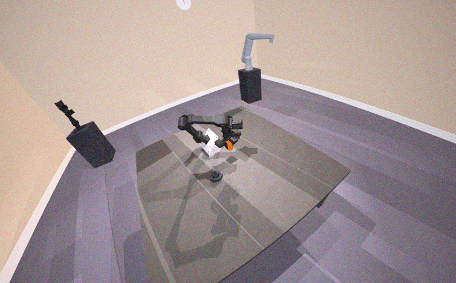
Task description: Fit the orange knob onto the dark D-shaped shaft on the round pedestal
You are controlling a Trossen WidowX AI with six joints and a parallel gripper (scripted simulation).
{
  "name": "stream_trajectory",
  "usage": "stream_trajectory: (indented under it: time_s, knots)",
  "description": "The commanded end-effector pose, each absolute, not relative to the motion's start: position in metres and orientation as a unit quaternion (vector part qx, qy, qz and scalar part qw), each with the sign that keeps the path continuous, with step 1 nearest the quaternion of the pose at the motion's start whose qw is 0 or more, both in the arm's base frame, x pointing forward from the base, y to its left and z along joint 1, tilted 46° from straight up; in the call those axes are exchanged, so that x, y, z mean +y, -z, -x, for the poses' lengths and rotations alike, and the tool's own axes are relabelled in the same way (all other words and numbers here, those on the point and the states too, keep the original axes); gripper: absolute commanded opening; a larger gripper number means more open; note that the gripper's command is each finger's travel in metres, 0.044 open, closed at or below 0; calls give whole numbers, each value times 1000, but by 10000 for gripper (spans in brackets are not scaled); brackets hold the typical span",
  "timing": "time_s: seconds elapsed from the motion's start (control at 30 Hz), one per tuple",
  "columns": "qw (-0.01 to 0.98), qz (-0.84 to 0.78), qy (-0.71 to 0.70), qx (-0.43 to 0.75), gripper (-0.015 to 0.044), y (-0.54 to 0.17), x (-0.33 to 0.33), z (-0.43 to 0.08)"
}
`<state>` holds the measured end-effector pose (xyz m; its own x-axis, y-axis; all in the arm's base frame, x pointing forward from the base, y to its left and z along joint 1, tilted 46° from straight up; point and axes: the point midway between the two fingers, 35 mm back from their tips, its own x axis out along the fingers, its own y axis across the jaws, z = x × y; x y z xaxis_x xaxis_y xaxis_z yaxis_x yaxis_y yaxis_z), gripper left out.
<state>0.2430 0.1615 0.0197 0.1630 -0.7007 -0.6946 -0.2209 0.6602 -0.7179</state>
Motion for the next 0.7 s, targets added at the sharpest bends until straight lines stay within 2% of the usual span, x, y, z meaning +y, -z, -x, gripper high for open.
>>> stream_trajectory:
  time_s: [0.0,0.67]
  knots:
    - [671,366,180,619,0,-30,172,-240]
    - [673,362,170,622,0,-52,139,-273]
